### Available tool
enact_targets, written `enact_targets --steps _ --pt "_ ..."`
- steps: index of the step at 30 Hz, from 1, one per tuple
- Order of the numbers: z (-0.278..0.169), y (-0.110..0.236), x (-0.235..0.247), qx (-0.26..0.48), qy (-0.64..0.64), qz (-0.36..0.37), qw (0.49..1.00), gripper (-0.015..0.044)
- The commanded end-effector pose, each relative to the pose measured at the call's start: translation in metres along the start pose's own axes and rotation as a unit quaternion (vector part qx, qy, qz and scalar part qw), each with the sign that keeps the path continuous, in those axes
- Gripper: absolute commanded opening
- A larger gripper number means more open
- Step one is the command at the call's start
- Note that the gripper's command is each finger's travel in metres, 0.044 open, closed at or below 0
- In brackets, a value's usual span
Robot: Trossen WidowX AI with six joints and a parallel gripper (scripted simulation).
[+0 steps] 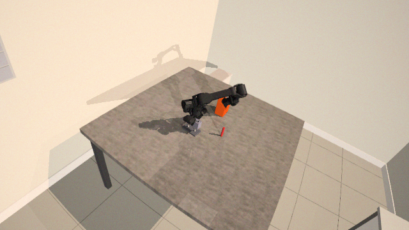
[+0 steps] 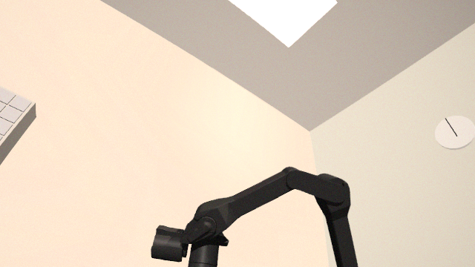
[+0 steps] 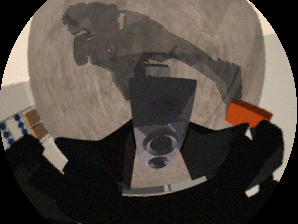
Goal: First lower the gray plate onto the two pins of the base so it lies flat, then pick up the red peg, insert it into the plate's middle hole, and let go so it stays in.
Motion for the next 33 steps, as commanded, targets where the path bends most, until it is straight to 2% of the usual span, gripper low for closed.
enact_targets --steps 1,33 --pt "0.0130 -0.0077 -0.0047 0.000 -0.007 -0.003 1.000 0.0000" --pt "0.0148 -0.0110 -0.0053 0.000 -0.007 -0.003 1.000 0.0000"
Point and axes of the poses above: the point midway between the two fingers, 35 mm back from their tips, its own y axis back along the fingers, its own x axis across the jaws, z = x × y, the point moved 1 cm from there along y, back along the fingers, and after that the axes turned 1 degree about y, right-handed, at the moved point
